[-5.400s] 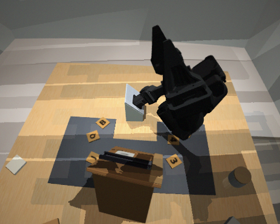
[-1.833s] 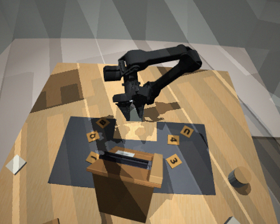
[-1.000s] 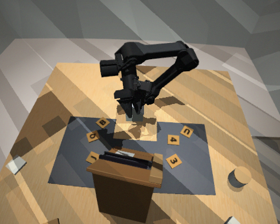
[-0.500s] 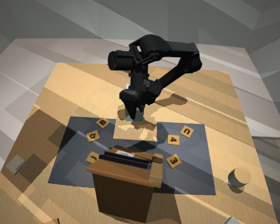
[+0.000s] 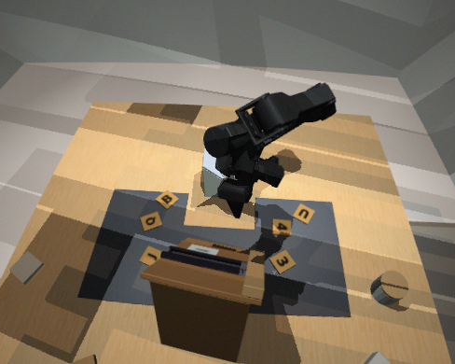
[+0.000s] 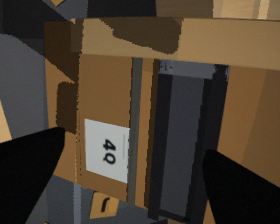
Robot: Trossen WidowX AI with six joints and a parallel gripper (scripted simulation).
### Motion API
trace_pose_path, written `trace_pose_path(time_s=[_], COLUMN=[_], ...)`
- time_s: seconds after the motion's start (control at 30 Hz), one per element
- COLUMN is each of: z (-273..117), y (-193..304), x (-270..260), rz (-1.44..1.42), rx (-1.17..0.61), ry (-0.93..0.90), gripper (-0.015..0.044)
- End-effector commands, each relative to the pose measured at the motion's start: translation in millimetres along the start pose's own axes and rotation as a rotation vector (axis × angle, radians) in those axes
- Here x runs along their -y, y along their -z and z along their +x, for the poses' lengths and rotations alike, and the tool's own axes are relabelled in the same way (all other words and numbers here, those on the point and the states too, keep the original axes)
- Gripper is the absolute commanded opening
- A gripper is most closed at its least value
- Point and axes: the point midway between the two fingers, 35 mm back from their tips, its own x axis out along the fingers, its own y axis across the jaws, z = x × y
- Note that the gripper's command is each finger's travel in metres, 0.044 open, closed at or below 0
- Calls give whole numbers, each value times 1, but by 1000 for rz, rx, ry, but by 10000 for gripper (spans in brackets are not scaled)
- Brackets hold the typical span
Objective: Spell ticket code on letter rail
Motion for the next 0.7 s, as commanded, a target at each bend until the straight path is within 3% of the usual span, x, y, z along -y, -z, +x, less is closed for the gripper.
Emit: trace_pose_path(time_s=[0.0, 0.33, 0.67], z=[34, 105, 134], y=[-27, -84, -100], x=[-22, -110, -201], rz=[-34, -123, -196], rx=[-24, -44, -45], ry=[-84, -295, -460], gripper=[340, 340, 340])
